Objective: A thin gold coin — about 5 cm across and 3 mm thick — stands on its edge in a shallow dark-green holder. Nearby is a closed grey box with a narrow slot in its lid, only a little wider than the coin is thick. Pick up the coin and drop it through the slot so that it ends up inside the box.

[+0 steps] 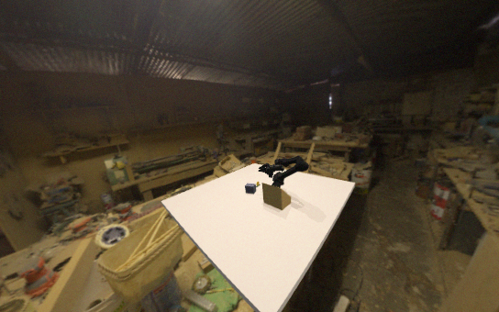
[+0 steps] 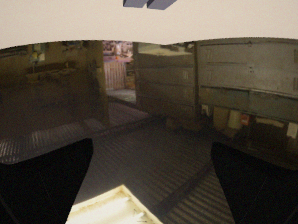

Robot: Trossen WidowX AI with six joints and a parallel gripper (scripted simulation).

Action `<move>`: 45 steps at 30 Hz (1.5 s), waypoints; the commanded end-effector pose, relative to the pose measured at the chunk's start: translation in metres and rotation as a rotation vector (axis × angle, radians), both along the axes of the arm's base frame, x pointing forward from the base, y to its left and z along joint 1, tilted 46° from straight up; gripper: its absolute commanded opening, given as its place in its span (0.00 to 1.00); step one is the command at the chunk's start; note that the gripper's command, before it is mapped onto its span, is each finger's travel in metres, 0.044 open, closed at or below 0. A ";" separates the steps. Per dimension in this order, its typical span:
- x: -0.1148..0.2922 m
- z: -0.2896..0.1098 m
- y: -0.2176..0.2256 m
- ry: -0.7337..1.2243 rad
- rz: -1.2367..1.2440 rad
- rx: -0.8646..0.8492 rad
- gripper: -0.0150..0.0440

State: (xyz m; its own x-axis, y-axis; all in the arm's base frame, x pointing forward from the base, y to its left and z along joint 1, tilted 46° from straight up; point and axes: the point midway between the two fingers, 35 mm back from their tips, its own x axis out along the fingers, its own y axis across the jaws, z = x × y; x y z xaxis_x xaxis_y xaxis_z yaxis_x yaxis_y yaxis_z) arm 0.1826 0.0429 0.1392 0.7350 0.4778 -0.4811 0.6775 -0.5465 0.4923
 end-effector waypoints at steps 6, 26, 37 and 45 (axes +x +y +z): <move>0.009 -0.004 -0.014 -0.022 0.189 -0.401 0.67; 0.057 -0.018 -0.067 0.006 1.820 -1.576 0.53; 0.086 -0.016 -0.077 -0.031 2.740 -1.575 0.53; 0.112 -0.013 -0.076 -0.088 3.451 -1.247 0.53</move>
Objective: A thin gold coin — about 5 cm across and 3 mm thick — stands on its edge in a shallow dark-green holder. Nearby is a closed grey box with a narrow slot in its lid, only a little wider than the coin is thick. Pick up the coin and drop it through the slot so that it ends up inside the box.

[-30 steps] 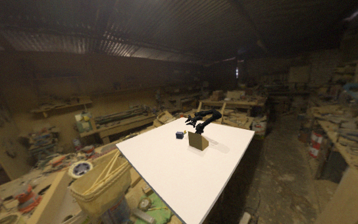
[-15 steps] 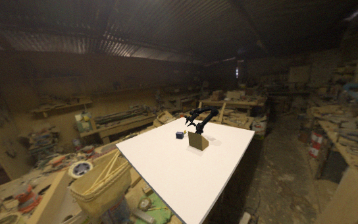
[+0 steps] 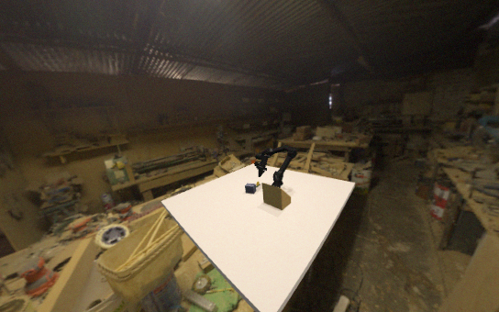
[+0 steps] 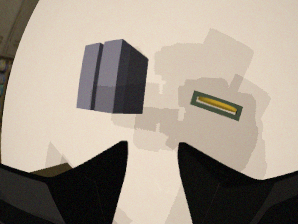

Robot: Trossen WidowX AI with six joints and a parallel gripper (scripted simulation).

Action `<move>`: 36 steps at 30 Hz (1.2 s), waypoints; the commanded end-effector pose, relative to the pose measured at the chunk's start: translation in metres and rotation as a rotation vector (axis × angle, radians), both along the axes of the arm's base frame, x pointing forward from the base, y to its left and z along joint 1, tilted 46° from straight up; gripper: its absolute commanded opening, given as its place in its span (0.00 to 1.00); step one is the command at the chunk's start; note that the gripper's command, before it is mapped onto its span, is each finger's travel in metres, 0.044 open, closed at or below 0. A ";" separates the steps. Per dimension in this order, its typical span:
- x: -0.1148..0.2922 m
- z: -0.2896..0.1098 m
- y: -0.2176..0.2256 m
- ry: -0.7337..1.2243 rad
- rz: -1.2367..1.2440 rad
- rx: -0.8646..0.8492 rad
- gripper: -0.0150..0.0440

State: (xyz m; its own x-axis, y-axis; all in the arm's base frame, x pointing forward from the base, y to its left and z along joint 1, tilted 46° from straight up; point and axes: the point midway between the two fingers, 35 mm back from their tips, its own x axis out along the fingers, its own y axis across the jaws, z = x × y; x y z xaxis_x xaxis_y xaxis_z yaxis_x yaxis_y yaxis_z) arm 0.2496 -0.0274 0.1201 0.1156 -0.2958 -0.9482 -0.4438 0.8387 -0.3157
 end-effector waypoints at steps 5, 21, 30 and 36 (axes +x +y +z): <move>0.056 0.007 -0.003 0.731 1.085 -0.522 0.53; 0.054 0.007 -0.003 0.733 1.087 -0.523 0.53; 0.056 -0.018 -0.028 0.733 1.086 -0.525 0.53; 0.056 -0.025 -0.035 0.733 1.086 -0.525 0.53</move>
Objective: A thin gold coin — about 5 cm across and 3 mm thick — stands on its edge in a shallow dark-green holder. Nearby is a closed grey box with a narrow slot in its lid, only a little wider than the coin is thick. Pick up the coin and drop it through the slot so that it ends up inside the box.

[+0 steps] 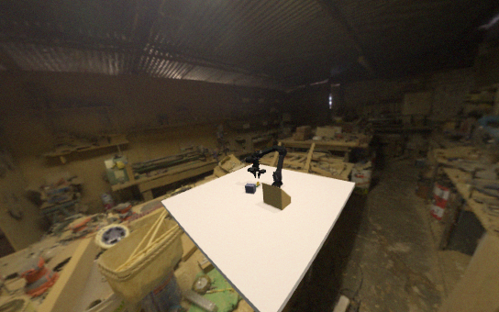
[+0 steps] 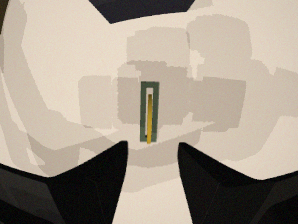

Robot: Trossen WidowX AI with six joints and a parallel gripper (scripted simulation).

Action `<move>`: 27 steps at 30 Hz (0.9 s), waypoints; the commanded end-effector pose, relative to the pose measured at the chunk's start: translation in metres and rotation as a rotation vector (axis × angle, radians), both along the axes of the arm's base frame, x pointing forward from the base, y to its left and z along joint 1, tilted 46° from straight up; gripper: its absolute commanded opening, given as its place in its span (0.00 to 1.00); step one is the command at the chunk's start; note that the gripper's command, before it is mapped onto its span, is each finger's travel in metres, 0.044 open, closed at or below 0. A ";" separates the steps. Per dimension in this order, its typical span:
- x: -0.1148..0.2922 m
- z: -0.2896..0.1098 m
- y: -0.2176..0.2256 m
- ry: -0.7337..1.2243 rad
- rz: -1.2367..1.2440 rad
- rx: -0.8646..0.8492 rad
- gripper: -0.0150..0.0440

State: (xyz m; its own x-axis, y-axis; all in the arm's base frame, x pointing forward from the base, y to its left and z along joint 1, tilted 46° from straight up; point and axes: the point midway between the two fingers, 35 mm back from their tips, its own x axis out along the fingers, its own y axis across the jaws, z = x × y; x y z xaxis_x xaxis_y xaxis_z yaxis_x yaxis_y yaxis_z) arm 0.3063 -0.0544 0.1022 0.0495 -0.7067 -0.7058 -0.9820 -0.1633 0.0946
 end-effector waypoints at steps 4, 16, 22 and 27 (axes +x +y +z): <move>-0.001 -0.011 -0.011 0.005 0.001 -0.008 0.53; 0.001 -0.023 -0.023 0.005 0.001 -0.007 0.53; 0.001 -0.030 -0.029 0.005 0.001 -0.007 0.53; 0.002 -0.035 -0.035 0.005 0.001 -0.008 0.53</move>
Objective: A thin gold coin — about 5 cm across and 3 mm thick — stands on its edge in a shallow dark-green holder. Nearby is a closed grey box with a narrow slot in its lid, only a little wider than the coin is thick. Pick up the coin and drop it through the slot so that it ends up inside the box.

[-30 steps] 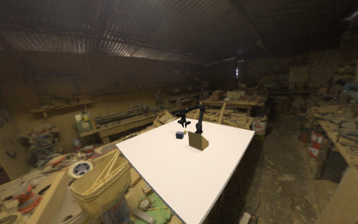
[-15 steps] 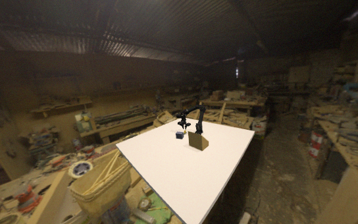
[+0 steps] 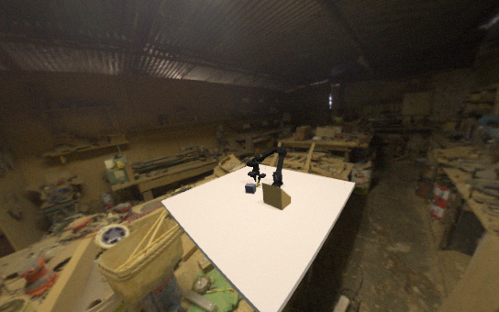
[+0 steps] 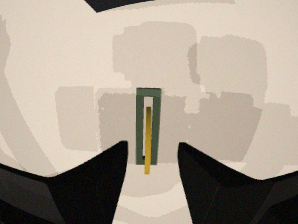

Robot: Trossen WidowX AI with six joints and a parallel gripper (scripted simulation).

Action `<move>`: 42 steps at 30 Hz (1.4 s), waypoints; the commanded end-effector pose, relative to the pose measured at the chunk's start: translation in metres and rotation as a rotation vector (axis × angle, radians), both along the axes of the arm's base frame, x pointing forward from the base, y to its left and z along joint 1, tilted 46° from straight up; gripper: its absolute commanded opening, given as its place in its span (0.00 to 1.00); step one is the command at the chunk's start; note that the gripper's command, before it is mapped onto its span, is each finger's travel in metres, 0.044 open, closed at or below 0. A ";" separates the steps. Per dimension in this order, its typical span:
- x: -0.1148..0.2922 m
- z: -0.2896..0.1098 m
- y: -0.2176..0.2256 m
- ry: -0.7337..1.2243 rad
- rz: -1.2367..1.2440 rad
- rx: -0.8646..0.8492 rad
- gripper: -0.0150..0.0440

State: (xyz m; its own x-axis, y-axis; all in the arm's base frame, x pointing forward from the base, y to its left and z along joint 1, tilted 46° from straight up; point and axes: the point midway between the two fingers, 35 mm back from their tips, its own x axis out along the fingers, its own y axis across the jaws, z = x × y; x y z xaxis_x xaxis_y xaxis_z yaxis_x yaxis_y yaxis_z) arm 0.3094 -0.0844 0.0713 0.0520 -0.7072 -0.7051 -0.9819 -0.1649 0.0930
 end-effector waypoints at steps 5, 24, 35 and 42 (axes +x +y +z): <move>-0.002 -0.010 -0.011 0.007 -0.001 -0.008 0.53; -0.002 -0.017 -0.020 0.007 -0.001 -0.010 0.25; -0.001 -0.012 -0.013 0.007 0.000 -0.008 0.25; 0.000 -0.001 0.000 0.007 0.000 -0.004 0.25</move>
